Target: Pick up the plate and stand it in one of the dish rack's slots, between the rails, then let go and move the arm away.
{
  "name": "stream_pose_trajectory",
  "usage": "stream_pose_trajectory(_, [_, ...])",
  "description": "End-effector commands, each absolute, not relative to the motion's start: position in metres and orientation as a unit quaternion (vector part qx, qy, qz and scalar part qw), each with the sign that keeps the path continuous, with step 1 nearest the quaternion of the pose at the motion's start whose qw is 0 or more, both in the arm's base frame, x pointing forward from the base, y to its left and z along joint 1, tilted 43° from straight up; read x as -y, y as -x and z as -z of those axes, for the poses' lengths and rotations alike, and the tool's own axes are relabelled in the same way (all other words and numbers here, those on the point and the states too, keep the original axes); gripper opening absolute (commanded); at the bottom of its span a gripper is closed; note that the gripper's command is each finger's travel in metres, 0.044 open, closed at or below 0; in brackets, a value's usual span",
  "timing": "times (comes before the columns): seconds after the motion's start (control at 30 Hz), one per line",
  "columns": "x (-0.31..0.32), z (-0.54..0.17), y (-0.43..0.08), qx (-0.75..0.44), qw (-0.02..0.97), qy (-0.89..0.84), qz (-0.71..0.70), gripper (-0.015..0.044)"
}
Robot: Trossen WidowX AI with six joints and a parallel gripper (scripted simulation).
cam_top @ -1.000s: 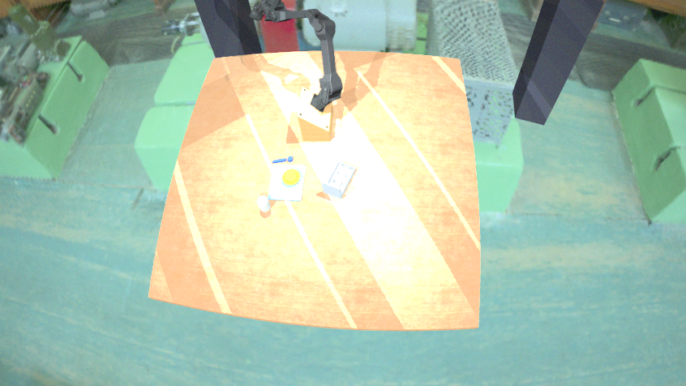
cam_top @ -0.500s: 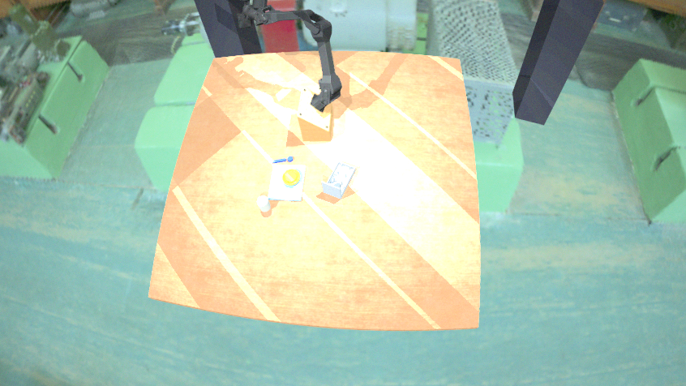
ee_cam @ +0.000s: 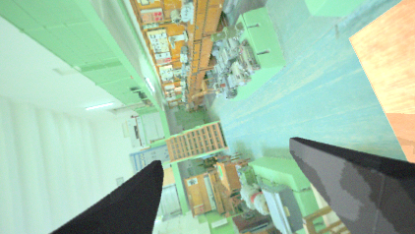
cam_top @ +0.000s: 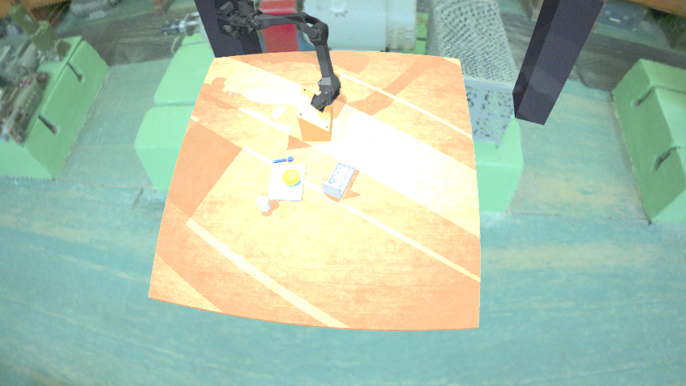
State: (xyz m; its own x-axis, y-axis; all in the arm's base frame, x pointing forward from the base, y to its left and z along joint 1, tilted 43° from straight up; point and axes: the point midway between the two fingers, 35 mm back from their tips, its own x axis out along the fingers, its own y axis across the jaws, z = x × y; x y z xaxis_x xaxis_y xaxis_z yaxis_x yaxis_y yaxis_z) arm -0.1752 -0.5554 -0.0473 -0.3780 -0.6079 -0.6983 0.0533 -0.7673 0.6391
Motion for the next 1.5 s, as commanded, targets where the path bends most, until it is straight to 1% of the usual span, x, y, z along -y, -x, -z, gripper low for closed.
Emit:
stream_pose_trajectory(0.0, [0.553, 0.055, 0.147, 0.218, 0.233, -0.535, 0.782, 0.04])
stream_pose_trajectory(0.4, [0.545, 0.065, 0.052, 0.043, 0.328, -0.568, 0.754, 0.04])
stream_pose_trajectory(0.77, [0.524, 0.069, -0.015, -0.092, 0.407, -0.575, 0.704, 0.04])
stream_pose_trajectory(1.1, [0.493, 0.072, -0.086, -0.229, 0.482, -0.564, 0.63, 0.04])
stream_pose_trajectory(1.47, [0.444, 0.073, -0.157, -0.363, 0.555, -0.537, 0.521, 0.04])
